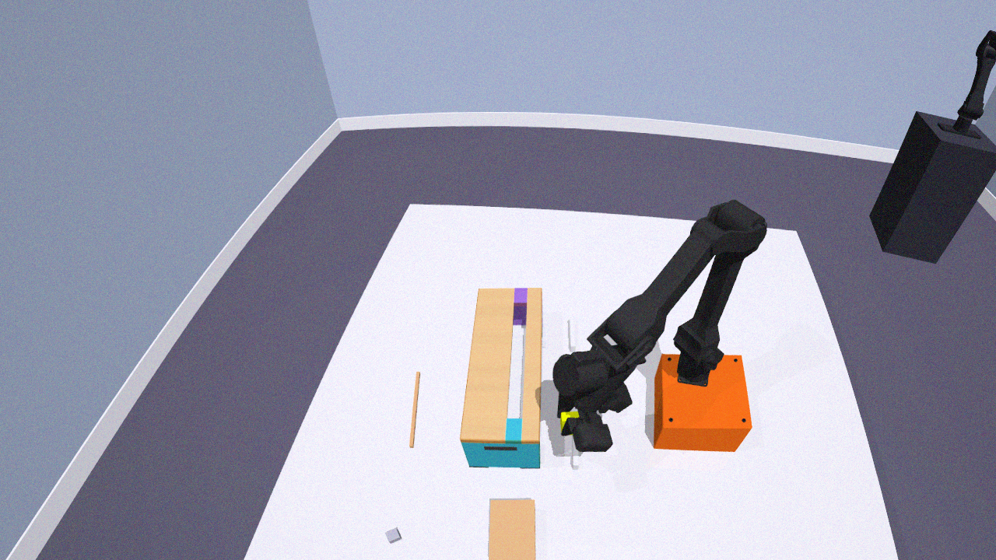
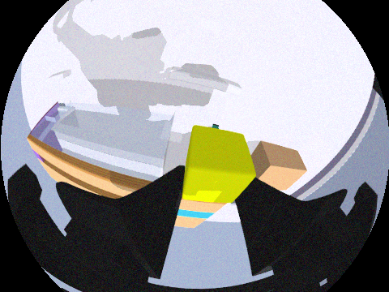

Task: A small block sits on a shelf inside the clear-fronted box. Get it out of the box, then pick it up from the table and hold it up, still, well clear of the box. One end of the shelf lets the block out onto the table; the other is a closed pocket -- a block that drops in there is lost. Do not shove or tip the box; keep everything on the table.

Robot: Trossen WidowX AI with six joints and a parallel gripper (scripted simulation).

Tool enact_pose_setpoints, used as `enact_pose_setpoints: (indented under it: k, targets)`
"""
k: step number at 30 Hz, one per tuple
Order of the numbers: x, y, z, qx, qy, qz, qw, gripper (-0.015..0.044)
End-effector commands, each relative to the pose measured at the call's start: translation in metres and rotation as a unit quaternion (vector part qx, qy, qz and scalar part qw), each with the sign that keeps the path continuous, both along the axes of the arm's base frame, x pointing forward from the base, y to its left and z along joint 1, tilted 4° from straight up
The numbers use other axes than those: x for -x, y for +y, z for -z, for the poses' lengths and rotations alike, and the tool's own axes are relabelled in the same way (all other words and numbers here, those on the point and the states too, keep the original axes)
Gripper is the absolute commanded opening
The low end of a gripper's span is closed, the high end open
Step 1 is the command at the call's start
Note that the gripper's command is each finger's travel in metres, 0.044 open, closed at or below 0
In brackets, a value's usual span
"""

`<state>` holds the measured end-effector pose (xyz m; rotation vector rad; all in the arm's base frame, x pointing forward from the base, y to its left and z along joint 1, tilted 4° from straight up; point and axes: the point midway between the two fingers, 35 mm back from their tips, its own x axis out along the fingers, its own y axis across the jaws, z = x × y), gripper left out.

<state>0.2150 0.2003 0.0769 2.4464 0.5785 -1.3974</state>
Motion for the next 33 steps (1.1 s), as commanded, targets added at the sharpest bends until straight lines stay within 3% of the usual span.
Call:
enact_pose_setpoints:
  k: [1, 15, 33]
  targets:
    - [0.005, -0.006, -0.011, -0.002, -0.003, -0.025, 1.0, 0.0]
    - [0.026, -0.031, -0.045, -0.004, -0.024, -0.11, 0.994, 0.0]
    - [0.026, -0.031, -0.046, -0.004, -0.024, -0.111, 0.993, 0.0]
